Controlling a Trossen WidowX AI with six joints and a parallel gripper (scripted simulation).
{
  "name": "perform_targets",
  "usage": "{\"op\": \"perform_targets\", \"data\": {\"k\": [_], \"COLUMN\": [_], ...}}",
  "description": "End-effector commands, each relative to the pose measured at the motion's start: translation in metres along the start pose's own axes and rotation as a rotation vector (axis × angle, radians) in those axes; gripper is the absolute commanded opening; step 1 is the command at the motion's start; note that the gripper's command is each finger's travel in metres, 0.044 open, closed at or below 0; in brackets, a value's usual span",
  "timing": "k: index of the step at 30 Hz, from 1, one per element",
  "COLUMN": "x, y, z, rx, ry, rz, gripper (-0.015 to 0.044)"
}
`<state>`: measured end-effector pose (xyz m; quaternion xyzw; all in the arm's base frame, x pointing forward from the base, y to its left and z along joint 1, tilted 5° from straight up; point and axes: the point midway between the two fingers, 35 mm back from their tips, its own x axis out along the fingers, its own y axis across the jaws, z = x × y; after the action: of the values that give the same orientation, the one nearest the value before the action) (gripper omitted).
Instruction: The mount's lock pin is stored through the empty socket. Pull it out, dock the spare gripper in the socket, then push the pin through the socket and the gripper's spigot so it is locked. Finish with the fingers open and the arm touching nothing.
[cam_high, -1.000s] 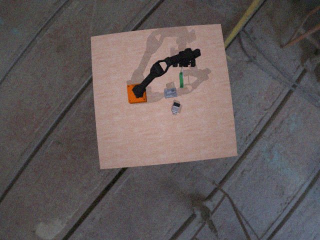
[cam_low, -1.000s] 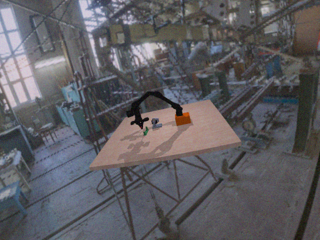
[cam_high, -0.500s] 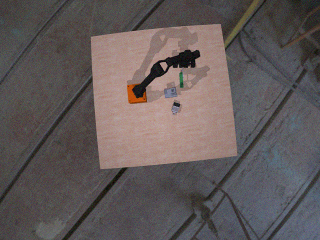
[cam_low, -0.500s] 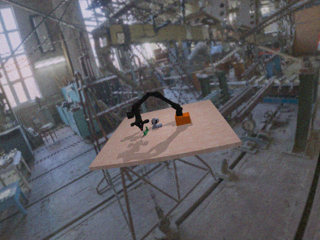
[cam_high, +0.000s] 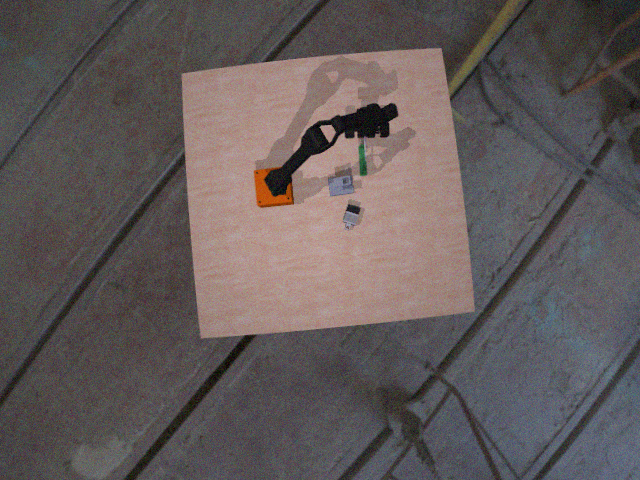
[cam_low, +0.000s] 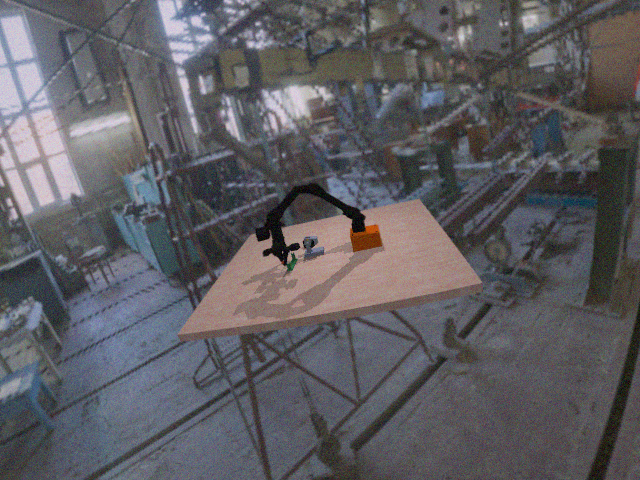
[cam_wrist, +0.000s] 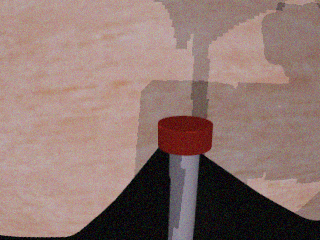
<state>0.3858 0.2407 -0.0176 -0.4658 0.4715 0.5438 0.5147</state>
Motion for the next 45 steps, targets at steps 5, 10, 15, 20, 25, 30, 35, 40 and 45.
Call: {"op": "perform_targets", "data": {"k": [5,10,15,20,25,30,35,40,45], "x": [0.014,0.022,0.025,0.025,0.025,0.025,0.025,0.025,0.024], "y": [0.003,0.003,0.003,0.003,0.003,0.003,0.003,0.003,0.002], "z": [-0.004,-0.005,-0.006,-0.006,-0.006,-0.006,-0.006,-0.006,-0.005], "rx": [-0.001,-0.002,-0.003,-0.003,-0.003,-0.003,-0.003,-0.003,-0.001], "ry": [-0.001,-0.005,-0.007,-0.007,-0.007,-0.007,-0.007,-0.007,-0.009], "rz": [-0.002,-0.01,-0.014,-0.014,-0.014,-0.014,-0.014,-0.014,-0.017], "gripper": [0.0,0.0,0.0,0.0,0.0,0.0,0.0,0.0,0.0105]}}
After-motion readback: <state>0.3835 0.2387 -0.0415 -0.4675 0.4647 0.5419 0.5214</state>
